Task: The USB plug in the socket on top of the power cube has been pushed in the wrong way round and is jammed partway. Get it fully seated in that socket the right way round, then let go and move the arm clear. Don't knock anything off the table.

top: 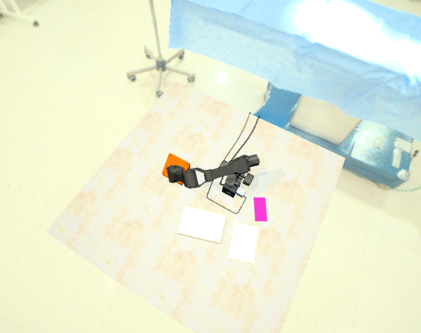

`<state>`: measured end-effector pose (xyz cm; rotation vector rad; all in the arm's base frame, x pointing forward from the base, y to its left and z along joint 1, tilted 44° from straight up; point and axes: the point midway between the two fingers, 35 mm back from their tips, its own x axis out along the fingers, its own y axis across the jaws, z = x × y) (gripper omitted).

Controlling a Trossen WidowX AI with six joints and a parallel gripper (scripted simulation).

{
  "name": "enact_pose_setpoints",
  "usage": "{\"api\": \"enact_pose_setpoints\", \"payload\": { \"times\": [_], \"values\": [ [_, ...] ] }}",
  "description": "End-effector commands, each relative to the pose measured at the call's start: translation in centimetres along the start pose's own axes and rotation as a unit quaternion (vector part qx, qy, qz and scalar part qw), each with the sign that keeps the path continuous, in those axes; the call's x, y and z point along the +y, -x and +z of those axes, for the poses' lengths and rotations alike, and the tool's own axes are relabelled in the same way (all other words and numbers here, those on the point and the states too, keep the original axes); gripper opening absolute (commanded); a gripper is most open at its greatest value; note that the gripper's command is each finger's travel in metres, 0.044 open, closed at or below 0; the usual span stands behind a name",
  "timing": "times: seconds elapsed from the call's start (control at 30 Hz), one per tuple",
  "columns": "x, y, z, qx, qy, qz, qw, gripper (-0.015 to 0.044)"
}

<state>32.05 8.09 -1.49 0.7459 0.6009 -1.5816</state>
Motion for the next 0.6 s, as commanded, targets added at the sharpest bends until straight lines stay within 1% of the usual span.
{"api": "enact_pose_setpoints", "payload": {
  "times": [0.0, 0.2, 0.57],
  "values": [
    [0.0, 0.0, 0.0, 0.000, 0.000, 0.000, 1.000, 0.0095],
    [0.0, 0.0, 0.0, 0.000, 0.000, 0.000, 1.000, 0.0095],
    [0.0, 1.1, 0.0, 0.000, 0.000, 0.000, 1.000, 0.0095]
  ]
}}
